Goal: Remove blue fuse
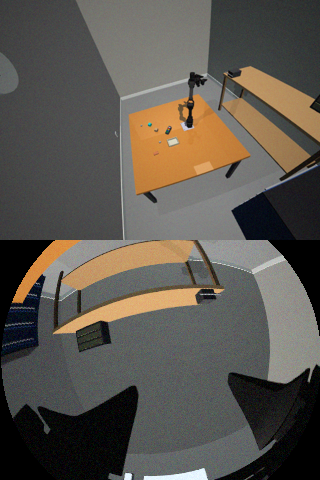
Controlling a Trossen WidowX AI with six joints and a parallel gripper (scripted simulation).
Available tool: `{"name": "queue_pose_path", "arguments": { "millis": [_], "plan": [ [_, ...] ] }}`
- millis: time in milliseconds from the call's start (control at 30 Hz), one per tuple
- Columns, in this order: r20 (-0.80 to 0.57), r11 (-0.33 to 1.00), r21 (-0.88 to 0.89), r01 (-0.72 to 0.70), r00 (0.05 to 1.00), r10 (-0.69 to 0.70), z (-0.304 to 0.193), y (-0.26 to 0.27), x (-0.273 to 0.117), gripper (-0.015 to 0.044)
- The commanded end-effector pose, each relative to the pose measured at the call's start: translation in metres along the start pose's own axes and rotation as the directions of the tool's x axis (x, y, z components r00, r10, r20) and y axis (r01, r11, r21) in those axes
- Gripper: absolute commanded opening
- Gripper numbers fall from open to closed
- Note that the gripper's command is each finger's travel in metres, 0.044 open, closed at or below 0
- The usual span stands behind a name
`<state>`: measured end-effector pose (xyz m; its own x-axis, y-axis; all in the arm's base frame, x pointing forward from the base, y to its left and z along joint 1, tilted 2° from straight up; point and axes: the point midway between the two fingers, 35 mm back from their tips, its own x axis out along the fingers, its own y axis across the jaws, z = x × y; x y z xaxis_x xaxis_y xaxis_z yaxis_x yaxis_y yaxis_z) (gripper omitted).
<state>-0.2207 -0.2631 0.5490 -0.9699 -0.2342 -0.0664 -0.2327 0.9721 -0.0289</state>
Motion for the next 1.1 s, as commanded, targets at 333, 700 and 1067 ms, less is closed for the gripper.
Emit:
{"name": "queue_pose_path", "arguments": {
  "millis": [333, 700, 1067],
  "plan": [
    [0.156, 0.902, -0.096, 0.421, 0.901, -0.404, 0.061, -0.107, -0.063, 0.0111],
    [0.414, 0.567, -0.159, 0.808, 0.576, -0.705, 0.162, -0.195, -0.203, 0.0074],
    [0.672, 0.131, -0.148, 0.980, 0.197, -0.714, 0.265, -0.189, -0.367, 0.0074]
  ]
}}
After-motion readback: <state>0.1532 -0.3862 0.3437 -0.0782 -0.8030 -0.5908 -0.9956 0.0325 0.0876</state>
